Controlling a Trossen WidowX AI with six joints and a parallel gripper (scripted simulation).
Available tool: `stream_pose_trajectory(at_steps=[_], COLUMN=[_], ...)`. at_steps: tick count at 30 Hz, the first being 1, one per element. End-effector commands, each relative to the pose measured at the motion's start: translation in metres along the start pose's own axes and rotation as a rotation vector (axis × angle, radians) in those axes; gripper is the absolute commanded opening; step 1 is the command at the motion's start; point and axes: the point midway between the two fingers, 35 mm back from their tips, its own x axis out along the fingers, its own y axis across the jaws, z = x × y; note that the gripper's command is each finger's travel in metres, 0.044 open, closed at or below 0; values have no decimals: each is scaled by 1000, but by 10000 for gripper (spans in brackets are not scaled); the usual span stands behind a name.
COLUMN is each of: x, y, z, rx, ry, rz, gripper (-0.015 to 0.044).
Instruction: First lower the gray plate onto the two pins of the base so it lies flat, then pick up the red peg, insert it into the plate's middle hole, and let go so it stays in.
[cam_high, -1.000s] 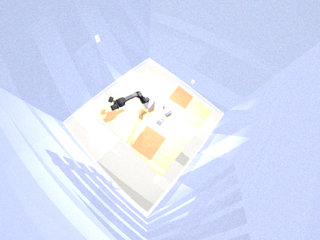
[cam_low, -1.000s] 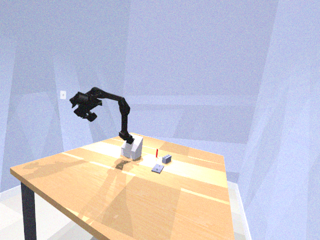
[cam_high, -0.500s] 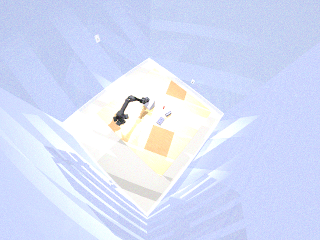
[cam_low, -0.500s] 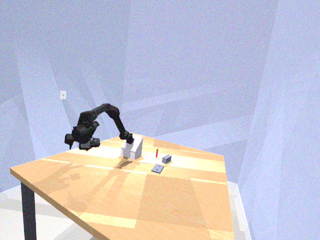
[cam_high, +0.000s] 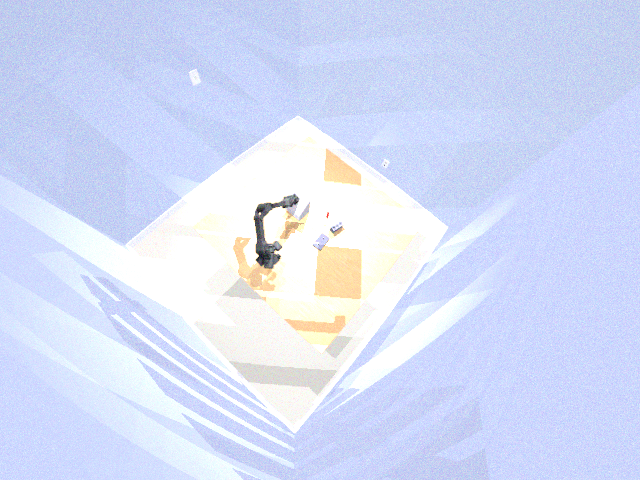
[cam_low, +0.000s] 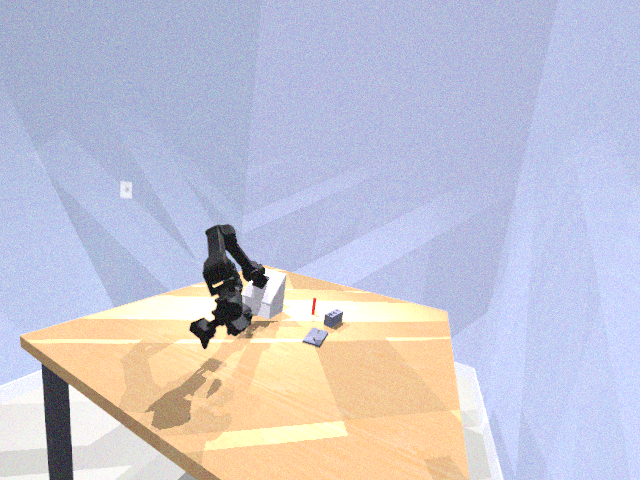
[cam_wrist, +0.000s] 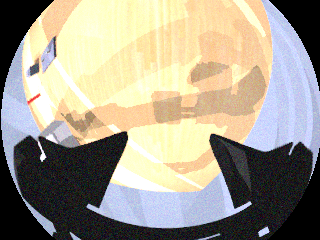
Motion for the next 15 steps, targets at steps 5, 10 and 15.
stream_pose_trajectory(at_steps=[5,10,15], x=[-14,-31,-48], y=[89,156,231], z=[106,151,180], rx=[-282,-455,-667], ry=[-112,-166,-214], rz=[57,72,77], gripper=[440,440,440])
